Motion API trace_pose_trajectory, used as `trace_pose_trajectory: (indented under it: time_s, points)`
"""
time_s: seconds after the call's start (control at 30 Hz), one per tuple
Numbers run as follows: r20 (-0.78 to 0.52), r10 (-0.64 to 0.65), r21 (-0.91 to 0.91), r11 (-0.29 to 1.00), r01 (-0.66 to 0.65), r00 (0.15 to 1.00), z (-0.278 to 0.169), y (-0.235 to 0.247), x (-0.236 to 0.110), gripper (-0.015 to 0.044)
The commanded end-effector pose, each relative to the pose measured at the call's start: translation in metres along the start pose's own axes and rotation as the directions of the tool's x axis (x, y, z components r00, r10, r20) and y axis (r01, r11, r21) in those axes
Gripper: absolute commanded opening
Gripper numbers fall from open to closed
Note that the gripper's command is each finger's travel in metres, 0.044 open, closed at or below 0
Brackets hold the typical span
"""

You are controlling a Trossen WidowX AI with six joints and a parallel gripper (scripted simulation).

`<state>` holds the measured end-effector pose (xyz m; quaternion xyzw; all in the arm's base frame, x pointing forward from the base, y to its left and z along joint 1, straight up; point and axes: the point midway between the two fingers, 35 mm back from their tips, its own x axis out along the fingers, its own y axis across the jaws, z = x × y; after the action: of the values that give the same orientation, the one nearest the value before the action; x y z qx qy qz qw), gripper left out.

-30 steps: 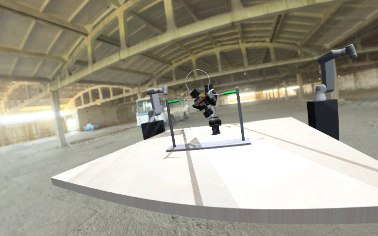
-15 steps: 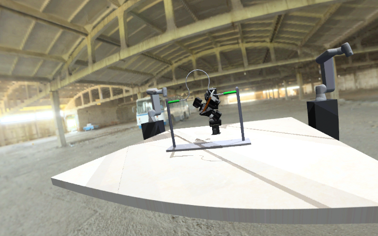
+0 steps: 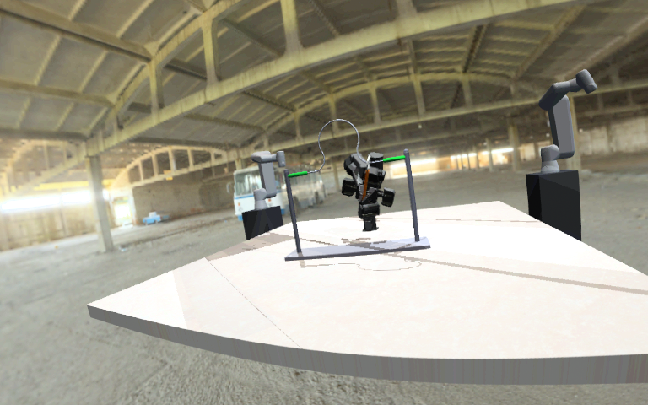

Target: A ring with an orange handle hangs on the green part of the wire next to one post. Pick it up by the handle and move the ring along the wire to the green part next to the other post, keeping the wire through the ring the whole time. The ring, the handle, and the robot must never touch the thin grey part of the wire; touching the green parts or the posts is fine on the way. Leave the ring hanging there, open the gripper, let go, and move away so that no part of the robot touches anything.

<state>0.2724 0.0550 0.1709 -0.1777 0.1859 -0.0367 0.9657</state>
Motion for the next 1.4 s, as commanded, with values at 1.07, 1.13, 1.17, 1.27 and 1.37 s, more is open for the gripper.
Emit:
trace_pose_trajectory:
  time_s: [1.07, 1.13, 1.17, 1.27, 1.37]
  points:
    - [-0.012, 0.134, 0.292, 0.948, -0.125, 0.991, 0.016, 0.07, -0.016, -0.015]
    - [-0.012, 0.135, 0.293, 0.948, -0.125, 0.991, 0.017, 0.072, -0.016, -0.015]
    - [-0.012, 0.135, 0.294, 0.948, -0.126, 0.991, 0.017, 0.073, -0.016, -0.015]
    - [-0.012, 0.135, 0.295, 0.947, -0.126, 0.991, 0.018, 0.076, -0.017, -0.015]
    - [-0.011, 0.136, 0.295, 0.947, -0.126, 0.991, 0.019, 0.079, -0.018, -0.015]
